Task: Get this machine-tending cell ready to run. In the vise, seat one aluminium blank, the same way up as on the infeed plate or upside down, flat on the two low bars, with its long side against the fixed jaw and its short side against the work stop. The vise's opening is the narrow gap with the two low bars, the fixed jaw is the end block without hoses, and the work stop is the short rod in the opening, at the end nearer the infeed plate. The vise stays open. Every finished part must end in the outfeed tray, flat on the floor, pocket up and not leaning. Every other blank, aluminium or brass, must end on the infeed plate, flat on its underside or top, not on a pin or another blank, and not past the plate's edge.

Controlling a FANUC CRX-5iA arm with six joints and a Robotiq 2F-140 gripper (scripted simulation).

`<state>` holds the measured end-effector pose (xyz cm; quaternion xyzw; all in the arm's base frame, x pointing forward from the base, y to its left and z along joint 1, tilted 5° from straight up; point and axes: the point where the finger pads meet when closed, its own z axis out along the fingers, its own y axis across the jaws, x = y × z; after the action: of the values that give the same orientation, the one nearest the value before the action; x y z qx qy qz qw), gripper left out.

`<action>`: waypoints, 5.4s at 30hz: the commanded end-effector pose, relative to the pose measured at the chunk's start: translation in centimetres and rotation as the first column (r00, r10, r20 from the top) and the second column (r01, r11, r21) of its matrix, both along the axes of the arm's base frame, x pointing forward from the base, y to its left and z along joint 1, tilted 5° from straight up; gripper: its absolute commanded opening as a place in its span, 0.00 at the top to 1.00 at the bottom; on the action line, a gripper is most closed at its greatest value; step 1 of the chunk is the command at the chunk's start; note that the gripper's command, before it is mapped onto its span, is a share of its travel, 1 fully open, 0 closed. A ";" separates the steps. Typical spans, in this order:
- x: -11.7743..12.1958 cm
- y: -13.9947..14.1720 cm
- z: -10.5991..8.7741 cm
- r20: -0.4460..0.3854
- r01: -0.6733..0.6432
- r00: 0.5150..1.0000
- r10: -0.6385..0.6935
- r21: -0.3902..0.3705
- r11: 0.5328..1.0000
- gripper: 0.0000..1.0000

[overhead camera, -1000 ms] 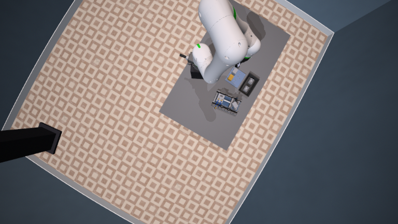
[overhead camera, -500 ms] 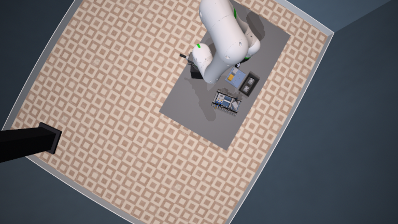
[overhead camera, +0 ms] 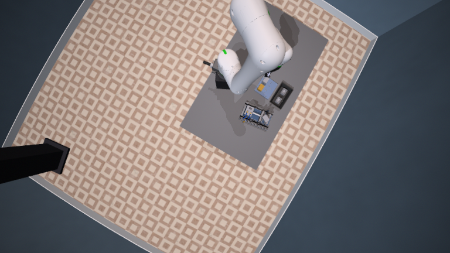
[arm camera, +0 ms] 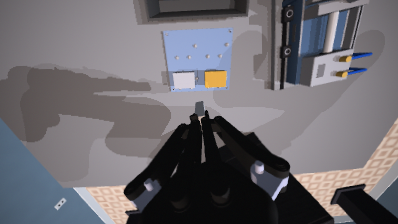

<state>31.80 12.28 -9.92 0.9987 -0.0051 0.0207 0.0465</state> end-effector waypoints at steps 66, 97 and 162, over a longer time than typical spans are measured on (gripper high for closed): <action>-0.1 -0.4 -4.9 0.000 0.000 1.000 0.000 0.000 1.000 1.00; -0.2 -0.1 -2.0 0.001 0.000 1.000 0.000 0.000 1.000 1.00; 16.4 -3.3 1.9 -0.012 0.000 1.000 0.000 0.003 1.000 1.00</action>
<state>48.18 8.98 -7.89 0.9989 -0.0050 0.0146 0.0449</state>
